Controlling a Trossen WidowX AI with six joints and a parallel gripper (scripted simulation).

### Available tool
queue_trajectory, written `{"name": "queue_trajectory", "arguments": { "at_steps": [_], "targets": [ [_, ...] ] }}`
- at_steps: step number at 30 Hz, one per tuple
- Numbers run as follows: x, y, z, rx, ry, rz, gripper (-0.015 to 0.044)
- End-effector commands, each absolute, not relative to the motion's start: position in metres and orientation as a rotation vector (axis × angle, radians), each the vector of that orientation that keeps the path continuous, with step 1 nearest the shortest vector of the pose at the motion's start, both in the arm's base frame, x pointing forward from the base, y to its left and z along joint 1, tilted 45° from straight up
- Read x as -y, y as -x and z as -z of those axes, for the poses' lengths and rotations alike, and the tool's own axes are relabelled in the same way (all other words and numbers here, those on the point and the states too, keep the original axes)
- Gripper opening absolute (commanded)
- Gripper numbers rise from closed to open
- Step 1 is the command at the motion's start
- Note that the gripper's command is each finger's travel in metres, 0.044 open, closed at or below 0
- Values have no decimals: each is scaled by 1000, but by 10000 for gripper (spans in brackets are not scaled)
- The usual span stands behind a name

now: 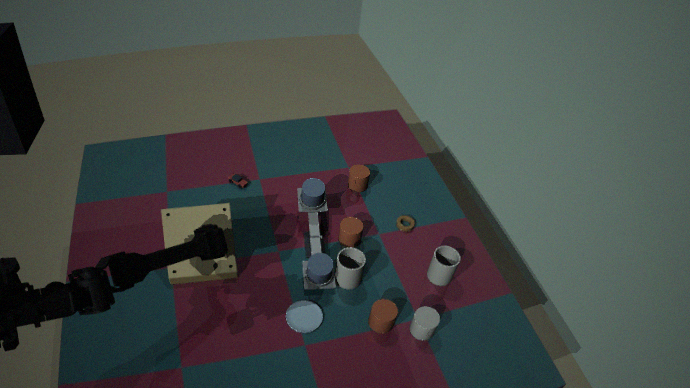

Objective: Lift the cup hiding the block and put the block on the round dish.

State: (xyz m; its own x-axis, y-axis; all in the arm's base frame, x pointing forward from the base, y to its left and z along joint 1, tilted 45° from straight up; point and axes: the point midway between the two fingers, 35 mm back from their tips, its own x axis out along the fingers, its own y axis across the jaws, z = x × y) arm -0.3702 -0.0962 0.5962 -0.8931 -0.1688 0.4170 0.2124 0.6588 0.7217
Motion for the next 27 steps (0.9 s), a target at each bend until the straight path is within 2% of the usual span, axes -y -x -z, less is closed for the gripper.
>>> {"name": "queue_trajectory", "arguments": {
  "at_steps": [1,6,27],
  "targets": [
    [96,370,-597,2421,34,1132,426],
    [99,347,-617,2371,30,1019,440],
    [83,183,-709,1996,-5,450,440]
  ]
}}
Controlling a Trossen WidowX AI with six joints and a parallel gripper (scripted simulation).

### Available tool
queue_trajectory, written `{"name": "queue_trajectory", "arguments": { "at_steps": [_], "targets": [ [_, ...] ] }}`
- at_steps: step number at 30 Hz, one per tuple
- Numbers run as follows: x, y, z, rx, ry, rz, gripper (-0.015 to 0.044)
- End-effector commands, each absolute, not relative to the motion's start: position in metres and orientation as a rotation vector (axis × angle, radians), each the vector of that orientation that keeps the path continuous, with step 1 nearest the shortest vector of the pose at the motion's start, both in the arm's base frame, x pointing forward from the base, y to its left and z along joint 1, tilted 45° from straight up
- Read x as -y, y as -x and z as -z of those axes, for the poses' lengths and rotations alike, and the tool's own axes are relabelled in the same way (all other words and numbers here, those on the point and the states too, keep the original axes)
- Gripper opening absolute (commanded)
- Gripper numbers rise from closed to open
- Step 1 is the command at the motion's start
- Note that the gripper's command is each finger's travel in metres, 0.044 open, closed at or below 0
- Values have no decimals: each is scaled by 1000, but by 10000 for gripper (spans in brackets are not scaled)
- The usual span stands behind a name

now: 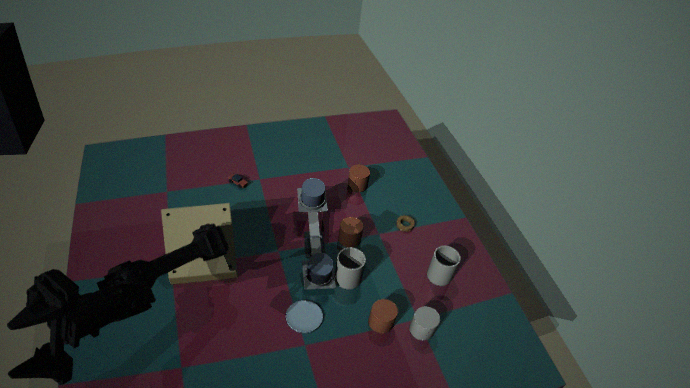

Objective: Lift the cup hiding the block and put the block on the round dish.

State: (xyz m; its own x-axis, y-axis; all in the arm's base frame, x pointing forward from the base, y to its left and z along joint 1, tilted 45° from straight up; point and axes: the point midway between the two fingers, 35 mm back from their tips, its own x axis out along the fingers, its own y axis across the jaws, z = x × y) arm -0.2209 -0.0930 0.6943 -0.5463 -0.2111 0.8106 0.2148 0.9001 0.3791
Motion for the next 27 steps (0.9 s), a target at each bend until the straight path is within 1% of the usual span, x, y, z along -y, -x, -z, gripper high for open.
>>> {"name": "queue_trajectory", "arguments": {
  "at_steps": [1,13,19,27],
  "targets": [
    [81,174,-712,1974,-11,421,440],
    [46,60,-734,1672,-103,124,440],
    [16,17,-734,1571,-11,56,440],
    [-14,-46,-726,1377,-68,-85,440]
  ]
}}
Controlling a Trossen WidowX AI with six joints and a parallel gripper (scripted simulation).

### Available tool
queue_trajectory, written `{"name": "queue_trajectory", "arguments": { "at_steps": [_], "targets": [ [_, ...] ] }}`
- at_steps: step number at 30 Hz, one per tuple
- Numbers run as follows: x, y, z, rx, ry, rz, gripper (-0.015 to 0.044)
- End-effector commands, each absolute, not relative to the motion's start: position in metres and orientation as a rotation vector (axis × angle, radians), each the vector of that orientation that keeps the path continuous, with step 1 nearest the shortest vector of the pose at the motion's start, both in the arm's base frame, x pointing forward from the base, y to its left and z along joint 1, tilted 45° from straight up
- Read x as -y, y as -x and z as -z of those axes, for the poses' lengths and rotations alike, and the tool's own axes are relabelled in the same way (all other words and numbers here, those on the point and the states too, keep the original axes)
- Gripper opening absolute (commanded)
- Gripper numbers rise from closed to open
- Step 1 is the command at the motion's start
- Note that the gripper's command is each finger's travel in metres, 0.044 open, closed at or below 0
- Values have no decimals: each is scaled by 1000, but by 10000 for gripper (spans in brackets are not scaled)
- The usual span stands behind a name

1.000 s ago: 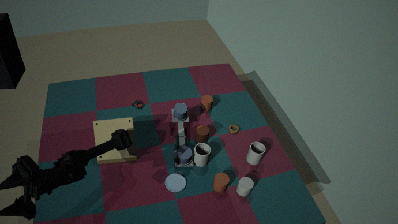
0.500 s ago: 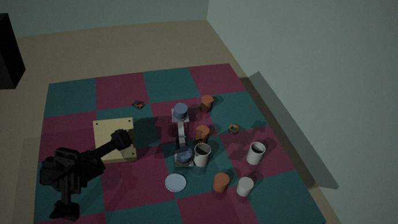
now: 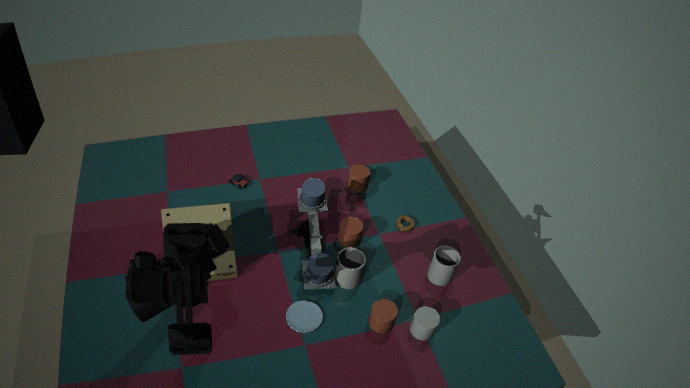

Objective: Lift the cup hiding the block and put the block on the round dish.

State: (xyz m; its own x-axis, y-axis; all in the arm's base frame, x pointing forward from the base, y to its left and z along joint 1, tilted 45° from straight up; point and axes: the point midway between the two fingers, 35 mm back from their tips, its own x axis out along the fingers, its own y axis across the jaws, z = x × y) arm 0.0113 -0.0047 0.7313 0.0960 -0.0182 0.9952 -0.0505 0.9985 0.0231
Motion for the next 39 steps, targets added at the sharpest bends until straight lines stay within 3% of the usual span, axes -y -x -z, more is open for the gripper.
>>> {"name": "queue_trajectory", "arguments": {
  "at_steps": [1,21,39],
  "targets": [
    [-19,-55,-724,1348,-77,-103,440],
    [-131,-207,-633,730,-173,-379,440],
    [-228,-281,-480,131,-180,-456,440]
  ]
}}
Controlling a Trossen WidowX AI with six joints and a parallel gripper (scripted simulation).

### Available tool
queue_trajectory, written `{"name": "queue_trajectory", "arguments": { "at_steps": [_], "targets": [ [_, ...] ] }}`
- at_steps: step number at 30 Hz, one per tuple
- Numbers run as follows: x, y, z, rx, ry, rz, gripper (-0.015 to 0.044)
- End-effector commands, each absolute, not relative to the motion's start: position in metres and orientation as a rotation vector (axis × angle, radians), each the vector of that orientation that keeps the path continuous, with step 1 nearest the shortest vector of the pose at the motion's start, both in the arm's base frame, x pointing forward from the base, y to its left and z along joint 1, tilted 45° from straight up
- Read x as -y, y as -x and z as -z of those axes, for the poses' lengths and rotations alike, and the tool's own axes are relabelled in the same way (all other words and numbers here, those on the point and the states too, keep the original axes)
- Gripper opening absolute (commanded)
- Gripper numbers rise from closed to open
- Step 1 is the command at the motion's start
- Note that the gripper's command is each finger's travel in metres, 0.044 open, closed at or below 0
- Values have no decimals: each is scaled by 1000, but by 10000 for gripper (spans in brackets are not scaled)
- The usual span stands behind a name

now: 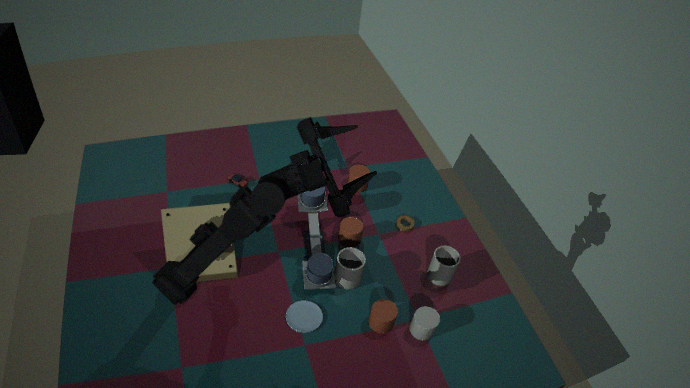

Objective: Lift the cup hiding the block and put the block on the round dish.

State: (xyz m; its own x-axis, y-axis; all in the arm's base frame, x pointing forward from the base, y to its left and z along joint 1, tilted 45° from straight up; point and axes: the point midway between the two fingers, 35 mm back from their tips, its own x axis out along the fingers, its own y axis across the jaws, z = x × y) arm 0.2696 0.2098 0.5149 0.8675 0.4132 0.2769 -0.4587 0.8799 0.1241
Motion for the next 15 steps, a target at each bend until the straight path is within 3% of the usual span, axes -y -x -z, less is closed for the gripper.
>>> {"name": "queue_trajectory", "arguments": {
  "at_steps": [1,15],
  "targets": [
    [-232,-283,-470,98,-179,-454,440],
    [-273,-286,-323,-347,-104,-351,440]
  ]
}}
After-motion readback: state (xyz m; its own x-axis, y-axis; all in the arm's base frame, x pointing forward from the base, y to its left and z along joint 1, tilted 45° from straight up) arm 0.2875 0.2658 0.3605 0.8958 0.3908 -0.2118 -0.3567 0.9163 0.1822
